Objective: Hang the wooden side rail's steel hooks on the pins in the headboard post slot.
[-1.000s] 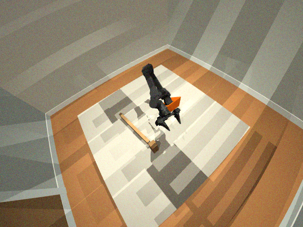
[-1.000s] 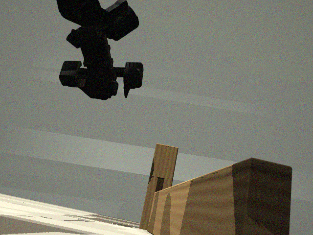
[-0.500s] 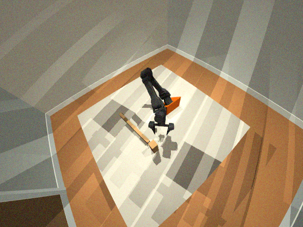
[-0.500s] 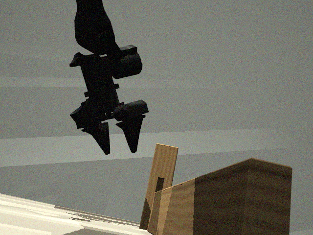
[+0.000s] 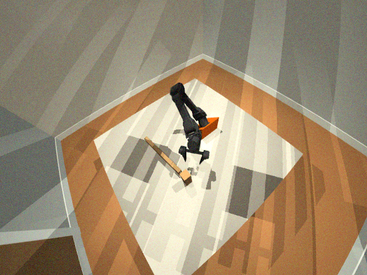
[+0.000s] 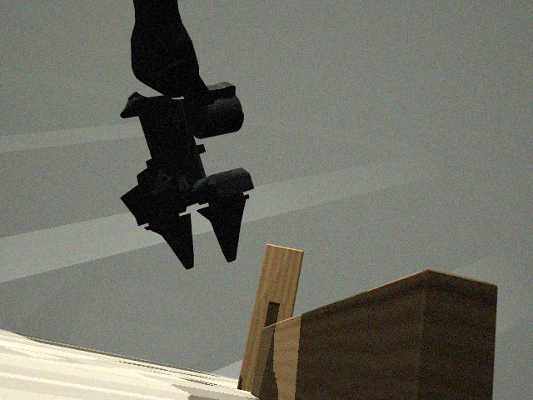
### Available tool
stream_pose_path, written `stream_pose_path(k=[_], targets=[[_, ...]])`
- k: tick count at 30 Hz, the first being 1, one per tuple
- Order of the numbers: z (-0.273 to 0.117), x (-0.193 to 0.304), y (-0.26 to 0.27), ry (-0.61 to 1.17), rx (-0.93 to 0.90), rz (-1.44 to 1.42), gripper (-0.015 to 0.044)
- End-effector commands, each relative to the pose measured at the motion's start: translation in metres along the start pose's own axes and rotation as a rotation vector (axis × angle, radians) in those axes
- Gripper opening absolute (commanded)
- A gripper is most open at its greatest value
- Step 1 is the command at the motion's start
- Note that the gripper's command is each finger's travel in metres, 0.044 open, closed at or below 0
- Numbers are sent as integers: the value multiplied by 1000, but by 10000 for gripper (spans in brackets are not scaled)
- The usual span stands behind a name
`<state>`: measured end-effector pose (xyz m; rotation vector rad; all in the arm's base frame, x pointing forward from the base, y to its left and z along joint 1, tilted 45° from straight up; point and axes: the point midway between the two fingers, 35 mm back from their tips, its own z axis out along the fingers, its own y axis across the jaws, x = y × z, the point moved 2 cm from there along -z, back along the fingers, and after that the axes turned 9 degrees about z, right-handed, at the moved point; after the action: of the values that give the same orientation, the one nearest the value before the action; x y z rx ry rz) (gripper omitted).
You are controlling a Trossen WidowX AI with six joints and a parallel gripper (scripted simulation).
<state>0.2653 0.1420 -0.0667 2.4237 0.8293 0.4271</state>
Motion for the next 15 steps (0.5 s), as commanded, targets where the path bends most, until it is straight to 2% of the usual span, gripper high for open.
stream_pose_path(k=[1,10,15], targets=[[0,2,1,1,-6,6,440],[0,2,1,1,-4,-6,440],[1,3,11,8,39,-308,440]])
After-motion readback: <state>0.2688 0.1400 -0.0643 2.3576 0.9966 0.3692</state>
